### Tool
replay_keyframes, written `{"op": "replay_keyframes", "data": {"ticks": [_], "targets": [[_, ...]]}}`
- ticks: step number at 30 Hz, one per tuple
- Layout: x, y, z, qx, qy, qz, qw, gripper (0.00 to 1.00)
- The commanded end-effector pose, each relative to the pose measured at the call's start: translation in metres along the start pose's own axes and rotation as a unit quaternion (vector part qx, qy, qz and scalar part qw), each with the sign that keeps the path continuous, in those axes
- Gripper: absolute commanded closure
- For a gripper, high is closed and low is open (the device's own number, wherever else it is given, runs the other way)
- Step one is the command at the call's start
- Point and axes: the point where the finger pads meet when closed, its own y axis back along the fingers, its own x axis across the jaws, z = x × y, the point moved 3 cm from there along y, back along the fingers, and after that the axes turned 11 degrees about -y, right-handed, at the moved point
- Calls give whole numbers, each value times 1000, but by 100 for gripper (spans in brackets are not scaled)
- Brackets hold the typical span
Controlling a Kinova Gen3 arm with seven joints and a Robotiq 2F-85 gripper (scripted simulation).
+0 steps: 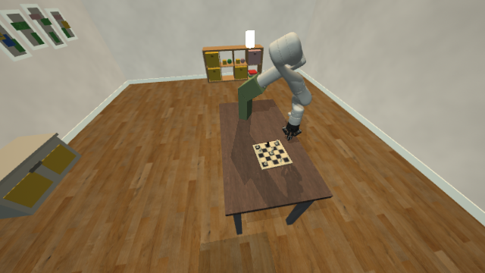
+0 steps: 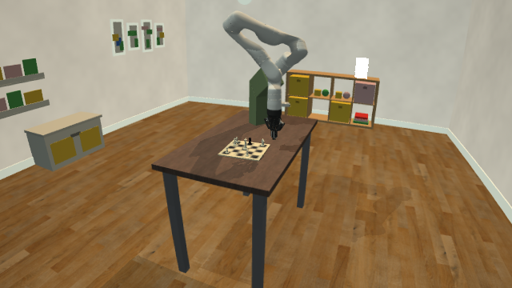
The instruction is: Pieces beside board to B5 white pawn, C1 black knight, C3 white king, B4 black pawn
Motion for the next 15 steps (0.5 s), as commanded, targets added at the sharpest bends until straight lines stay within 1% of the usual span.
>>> {"op": "replay_keyframes", "data": {"ticks": [1, 5, 15], "targets": [[0, 27, 9, -11, 7, -1, 1000, 100], [0, 35, 9, -11, 7, -1, 1000, 100], [1, 34, 8, -10, 8, -1, 1000, 100]]}}
